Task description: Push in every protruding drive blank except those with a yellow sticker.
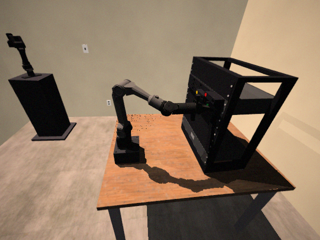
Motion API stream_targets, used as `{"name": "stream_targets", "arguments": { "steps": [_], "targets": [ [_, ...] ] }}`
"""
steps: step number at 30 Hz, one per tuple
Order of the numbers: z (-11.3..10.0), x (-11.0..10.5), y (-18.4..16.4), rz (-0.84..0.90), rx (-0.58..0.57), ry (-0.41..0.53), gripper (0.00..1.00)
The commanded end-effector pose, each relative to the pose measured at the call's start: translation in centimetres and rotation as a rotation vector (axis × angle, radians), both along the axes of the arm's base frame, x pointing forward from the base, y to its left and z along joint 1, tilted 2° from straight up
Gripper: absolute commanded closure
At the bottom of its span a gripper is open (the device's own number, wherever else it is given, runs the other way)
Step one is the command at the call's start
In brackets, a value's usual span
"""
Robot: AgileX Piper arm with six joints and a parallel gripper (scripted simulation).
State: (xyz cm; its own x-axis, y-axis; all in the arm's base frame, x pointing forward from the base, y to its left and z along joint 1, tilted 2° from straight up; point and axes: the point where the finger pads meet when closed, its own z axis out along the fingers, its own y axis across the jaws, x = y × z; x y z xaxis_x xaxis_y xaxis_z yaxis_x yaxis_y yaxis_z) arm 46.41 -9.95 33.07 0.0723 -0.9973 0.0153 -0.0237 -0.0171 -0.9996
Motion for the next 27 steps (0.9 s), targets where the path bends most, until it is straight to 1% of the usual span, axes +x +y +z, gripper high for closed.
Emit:
{"name": "stream_targets", "arguments": {
  "steps": [1, 27],
  "targets": [
    [0.02, 0.21, -0.03, 0.000, 0.002, -0.001, 1.00],
    [0.01, 0.79, -0.02, 0.000, 0.002, -0.001, 1.00]
  ]
}}
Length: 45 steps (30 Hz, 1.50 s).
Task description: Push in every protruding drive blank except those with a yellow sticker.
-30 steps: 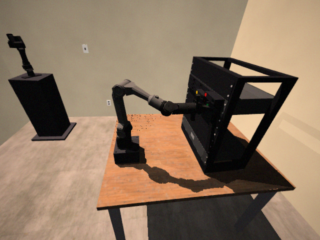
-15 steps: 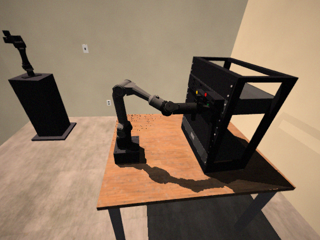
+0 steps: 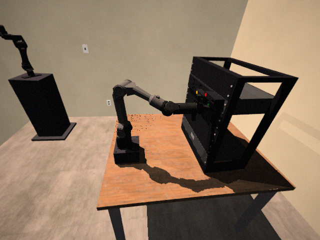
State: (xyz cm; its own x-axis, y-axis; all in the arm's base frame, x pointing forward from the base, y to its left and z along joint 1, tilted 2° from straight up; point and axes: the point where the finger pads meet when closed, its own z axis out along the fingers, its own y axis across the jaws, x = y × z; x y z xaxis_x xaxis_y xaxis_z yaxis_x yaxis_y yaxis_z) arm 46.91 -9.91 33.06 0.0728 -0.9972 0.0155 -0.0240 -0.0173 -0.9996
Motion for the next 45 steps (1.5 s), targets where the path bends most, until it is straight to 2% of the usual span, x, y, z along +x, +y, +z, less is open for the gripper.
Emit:
{"name": "stream_targets", "arguments": {
  "steps": [1, 45],
  "targets": [
    [0.02, 0.31, -0.05, -0.001, 0.002, -0.001, 1.00],
    [0.02, 0.92, -0.03, -0.001, 0.002, -0.001, 1.00]
  ]
}}
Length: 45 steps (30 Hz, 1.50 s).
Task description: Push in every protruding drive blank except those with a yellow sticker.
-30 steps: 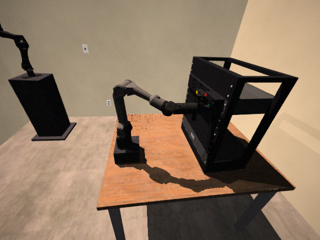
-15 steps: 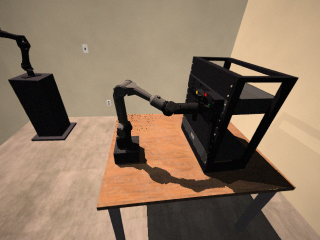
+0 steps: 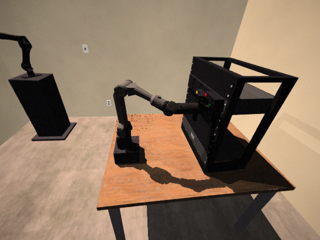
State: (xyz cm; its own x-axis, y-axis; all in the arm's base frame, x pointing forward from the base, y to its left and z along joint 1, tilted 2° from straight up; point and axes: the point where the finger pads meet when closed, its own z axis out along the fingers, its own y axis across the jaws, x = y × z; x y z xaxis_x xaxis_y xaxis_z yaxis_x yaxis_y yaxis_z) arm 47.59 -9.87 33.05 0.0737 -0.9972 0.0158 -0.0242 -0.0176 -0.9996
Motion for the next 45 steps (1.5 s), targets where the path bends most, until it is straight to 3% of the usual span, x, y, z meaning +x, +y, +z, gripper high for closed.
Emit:
{"name": "stream_targets", "arguments": {
  "steps": [1, 28, 32, 40, 45],
  "targets": [
    [0.0, 0.3, -0.1, -0.002, 0.002, -0.001, 1.00],
    [0.0, 0.3, -0.1, -0.002, 0.002, -0.001, 1.00],
    [0.1, -1.6, -0.2, -0.002, 0.002, -0.001, 1.00],
    [0.2, -8.5, -0.7, -0.002, 0.002, -0.001, 1.00],
    [0.3, -9.9, -0.8, -0.002, 0.002, -0.001, 1.00]
  ]
}}
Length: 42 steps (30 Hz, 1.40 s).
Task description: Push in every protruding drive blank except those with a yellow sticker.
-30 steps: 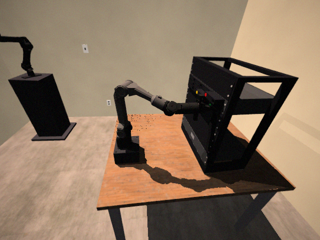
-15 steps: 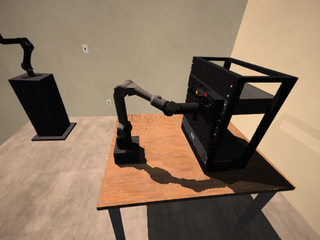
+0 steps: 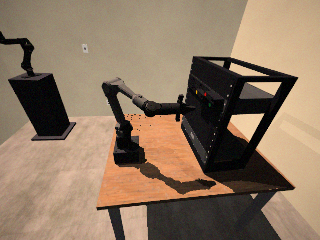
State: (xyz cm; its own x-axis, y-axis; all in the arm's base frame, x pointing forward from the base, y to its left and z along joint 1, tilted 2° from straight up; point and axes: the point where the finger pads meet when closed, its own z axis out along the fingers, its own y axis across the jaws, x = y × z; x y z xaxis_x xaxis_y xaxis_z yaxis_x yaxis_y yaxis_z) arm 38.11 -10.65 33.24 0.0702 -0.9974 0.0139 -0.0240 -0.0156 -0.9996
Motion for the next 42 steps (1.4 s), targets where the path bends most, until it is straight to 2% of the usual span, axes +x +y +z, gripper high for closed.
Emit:
{"name": "stream_targets", "arguments": {
  "steps": [1, 7, 14, 16, 20, 24, 27, 31, 33, 36, 42],
  "targets": [
    [0.1, -0.6, -0.1, 0.002, 0.000, -0.001, 1.00],
    [0.4, -0.8, -0.1, 0.002, 0.000, -0.001, 1.00],
    [4.2, -1.1, 0.1, 0.002, 0.000, -0.001, 1.00],
    [4.2, -1.1, 0.1, 0.002, 0.000, -0.001, 1.00],
    [5.7, -1.1, 0.1, 0.002, 0.000, -0.001, 1.00],
    [5.8, -1.0, 0.2, 0.002, 0.000, -0.001, 1.00],
    [5.8, 0.3, 0.3, 0.002, 0.000, -0.001, 1.00],
    [5.7, 3.8, 0.5, 0.002, 0.000, -0.001, 1.00],
    [5.7, 3.8, 0.5, 0.002, 0.000, -0.001, 1.00],
    [5.7, 5.4, 0.6, 0.002, 0.000, -0.001, 1.00],
    [5.6, 5.5, 0.6, 0.002, 0.000, -0.001, 1.00]
  ]
}}
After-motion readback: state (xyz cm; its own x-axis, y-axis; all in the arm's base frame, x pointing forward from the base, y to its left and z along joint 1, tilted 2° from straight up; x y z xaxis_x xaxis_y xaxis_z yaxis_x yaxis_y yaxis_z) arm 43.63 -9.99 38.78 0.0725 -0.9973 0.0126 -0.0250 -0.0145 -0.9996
